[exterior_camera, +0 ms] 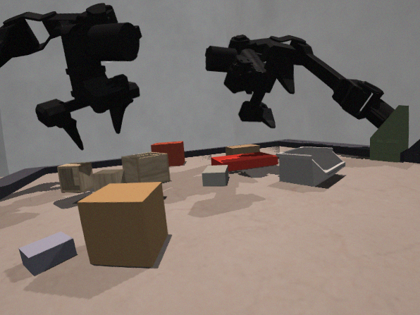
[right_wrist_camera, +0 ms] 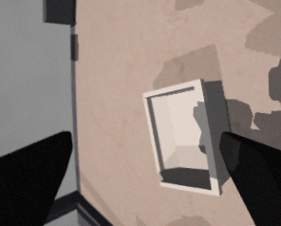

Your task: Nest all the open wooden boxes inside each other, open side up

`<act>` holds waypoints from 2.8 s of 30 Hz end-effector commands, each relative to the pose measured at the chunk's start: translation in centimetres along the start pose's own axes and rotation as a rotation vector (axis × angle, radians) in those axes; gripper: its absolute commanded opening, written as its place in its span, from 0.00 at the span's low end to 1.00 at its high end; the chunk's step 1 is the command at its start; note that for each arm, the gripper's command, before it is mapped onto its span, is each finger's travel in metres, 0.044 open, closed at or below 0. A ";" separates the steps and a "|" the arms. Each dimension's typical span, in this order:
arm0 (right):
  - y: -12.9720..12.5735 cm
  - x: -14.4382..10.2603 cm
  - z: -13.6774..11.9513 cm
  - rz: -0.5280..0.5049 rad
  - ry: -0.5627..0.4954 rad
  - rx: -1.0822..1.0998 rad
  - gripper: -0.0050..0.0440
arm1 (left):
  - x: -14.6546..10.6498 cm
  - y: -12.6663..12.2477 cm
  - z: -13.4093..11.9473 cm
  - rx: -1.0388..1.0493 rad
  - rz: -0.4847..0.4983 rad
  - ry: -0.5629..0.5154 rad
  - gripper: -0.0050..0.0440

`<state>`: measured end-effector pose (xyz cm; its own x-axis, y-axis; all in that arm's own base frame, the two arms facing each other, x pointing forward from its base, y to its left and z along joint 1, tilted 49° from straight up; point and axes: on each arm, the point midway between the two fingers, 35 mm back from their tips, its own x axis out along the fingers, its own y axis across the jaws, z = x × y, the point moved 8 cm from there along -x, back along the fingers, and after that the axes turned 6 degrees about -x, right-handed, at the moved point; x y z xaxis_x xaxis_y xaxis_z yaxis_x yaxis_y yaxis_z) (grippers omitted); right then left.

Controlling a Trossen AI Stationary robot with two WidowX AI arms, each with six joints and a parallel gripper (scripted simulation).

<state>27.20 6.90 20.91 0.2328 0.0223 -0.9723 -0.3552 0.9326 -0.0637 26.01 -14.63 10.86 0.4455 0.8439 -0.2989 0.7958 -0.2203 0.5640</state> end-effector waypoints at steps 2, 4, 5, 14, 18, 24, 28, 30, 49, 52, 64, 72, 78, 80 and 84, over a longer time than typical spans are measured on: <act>2.1 1.0 0.6 -0.089 0.123 0.072 0.92 | -0.2 -1.0 -1.1 0.127 0.063 -0.022 0.92; 3.5 1.7 0.5 -0.170 0.179 0.113 0.92 | -0.1 -1.8 -1.5 0.240 0.095 -0.005 0.92; 4.1 1.9 0.4 -0.200 0.195 0.118 0.92 | 0.0 -2.1 -1.6 0.275 0.106 0.002 0.92; 7.6 3.1 -0.2 -0.435 0.255 0.123 0.92 | 0.3 -4.2 -2.5 0.547 0.181 0.057 0.92; 8.7 3.3 -0.4 -0.507 0.253 0.117 0.92 | 0.5 -4.8 -2.8 0.627 0.201 0.076 0.92; 10.7 3.7 -0.8 -0.646 0.222 0.095 0.92 | 0.7 -6.0 -3.5 0.785 0.240 0.117 0.92; 11.8 3.9 -1.0 -0.718 0.191 0.079 0.92 | 0.8 -6.6 -3.8 0.871 0.259 0.141 0.92; 12.3 3.9 -1.1 -0.748 0.175 0.071 0.92 | 0.9 -6.8 -3.9 0.911 0.269 0.153 0.92; 13.0 4.0 -1.5 -0.800 0.146 0.056 0.92 | 2.1 -8.2 -3.3 1.019 0.254 0.165 0.92; 13.0 4.0 -1.5 -0.800 0.146 0.056 0.92 | 2.2 -8.3 -3.1 1.019 0.254 0.164 0.92; 13.0 4.0 -1.5 -0.800 0.146 0.056 0.92 | 3.0 -9.0 -2.1 1.020 0.245 0.149 0.92; 13.0 4.0 -1.5 -0.800 0.146 0.056 0.92 | 3.5 -9.4 -1.5 1.024 0.241 0.141 0.92; 13.0 4.0 -1.5 -0.800 0.146 0.056 0.92 | 3.8 -9.6 -1.1 1.022 0.240 0.135 0.92; 13.0 4.0 -1.5 -0.800 0.146 0.056 0.92 | 3.9 -9.7 -1.0 1.022 0.240 0.133 0.92; 13.0 4.0 -1.5 -0.800 0.146 0.056 0.92 | 4.2 -9.8 -0.8 1.023 0.239 0.130 0.92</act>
<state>22.13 18.36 15.65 0.2669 -0.7070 -0.6550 -0.0932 0.6575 -0.7477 19.70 -8.75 4.97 0.6307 0.7638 -0.1374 0.6953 -0.6347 -0.3373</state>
